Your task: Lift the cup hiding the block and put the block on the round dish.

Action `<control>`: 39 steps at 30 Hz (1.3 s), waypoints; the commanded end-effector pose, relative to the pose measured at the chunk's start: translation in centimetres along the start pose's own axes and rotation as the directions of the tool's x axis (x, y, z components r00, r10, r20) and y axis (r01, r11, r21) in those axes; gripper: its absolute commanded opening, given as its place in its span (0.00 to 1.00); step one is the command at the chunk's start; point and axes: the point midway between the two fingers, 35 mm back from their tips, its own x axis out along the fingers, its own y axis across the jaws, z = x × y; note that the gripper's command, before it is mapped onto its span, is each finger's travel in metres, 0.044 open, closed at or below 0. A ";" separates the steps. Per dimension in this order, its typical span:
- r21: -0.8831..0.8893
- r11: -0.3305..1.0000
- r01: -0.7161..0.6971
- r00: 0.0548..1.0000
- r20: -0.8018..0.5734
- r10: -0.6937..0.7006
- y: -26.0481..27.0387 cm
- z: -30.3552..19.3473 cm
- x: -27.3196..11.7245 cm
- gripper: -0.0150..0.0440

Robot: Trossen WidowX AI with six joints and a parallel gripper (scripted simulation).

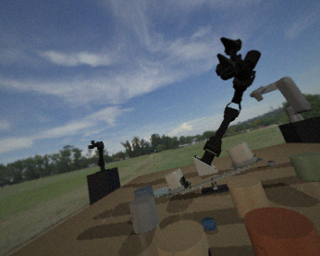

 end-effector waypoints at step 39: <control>-0.920 0.237 0.313 0.735 0.077 -0.673 -17.2 11.2 1.9 1.00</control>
